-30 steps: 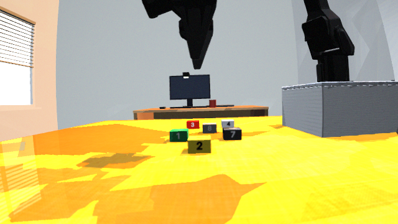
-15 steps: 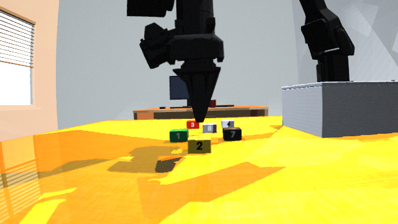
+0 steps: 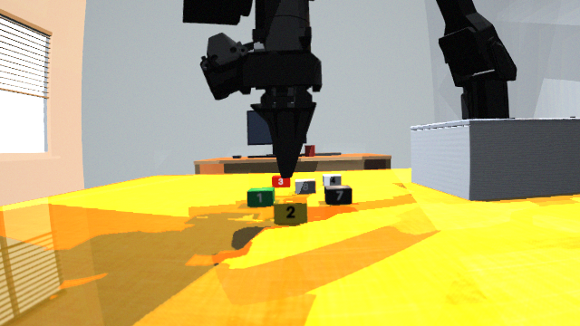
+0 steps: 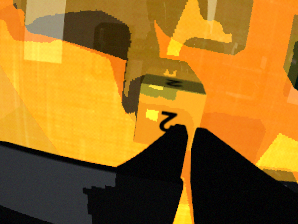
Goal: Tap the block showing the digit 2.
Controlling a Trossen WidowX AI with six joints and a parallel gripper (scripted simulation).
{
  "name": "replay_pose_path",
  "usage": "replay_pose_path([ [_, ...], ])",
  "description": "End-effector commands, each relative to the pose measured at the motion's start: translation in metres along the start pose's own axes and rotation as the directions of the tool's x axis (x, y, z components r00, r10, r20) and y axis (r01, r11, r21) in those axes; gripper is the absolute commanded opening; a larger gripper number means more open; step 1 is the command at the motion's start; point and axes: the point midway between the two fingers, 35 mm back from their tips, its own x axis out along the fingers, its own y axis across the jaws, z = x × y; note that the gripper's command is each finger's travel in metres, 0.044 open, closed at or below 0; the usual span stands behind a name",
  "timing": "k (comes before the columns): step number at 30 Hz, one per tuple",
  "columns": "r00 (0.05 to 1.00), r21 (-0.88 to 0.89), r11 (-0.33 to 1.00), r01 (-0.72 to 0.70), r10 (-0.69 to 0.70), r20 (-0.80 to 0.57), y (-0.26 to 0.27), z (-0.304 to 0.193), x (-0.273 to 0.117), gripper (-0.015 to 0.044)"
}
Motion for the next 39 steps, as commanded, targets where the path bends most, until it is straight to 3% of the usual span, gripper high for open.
replay_pose_path([
  [1, 1.000, 0.006, 1.000, 0.005, -0.005, -0.002, -0.001, -0.001, 0.006, 0.0020],
  [18, 1.000, 0.006, 1.000, 0.005, -0.005, -0.002, -0.001, -0.001, 0.026, 0.0020],
  [22, 1.000, 0.006, 1.000, 0.005, -0.005, -0.002, -0.001, -0.001, -0.002, 0.0020],
  [26, 1.000, 0.006, 1.000, 0.005, -0.005, -0.002, -0.001, -0.001, -0.004, 0.0020],
  [34, 1.000, 0.007, 1.000, -0.001, 0.001, -0.006, 0.072, -0.060, -0.078, 0.0230],
  [39, 1.000, 0.007, 1.000, -0.001, 0.001, -0.007, 0.078, -0.067, -0.085, 0.0361],
])
